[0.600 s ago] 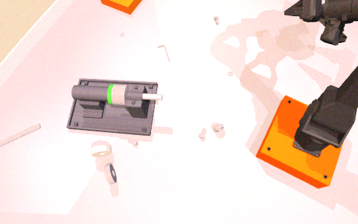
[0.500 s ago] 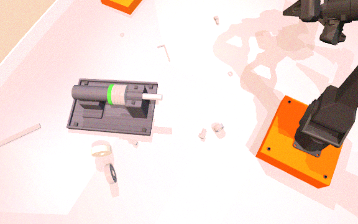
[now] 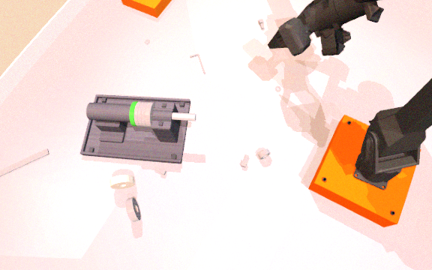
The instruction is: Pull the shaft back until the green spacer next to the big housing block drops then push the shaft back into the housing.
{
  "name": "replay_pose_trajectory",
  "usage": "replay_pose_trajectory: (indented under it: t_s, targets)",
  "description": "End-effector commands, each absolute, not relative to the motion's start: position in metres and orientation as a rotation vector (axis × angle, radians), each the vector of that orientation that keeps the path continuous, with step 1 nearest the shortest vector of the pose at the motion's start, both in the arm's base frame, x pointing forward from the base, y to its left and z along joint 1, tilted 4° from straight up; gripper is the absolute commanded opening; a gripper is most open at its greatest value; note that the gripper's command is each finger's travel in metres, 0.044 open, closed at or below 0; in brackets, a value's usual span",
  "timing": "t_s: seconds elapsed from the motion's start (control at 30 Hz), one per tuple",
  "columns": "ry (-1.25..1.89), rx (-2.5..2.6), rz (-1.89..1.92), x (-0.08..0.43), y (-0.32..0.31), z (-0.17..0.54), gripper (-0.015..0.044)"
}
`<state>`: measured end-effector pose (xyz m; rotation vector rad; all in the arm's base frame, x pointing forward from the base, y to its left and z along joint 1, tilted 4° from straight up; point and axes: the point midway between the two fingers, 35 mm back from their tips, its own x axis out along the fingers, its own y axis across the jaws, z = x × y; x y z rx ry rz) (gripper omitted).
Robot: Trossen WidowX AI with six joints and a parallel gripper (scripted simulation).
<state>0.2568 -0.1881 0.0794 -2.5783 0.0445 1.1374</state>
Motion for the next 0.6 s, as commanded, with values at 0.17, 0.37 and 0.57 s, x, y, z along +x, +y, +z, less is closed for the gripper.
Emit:
replay_pose_trajectory:
  t_s: [0.17, 0.37, 0.57]
  targets:
    - [-0.196, -2.784, 1.293, 0.312, -0.092, 0.073, 0.044]
    - [-0.351, -2.926, 1.302, 0.331, -0.021, 0.074, 0.044]
    - [-0.514, -3.055, 1.232, 0.329, 0.049, 0.08, 0.044]
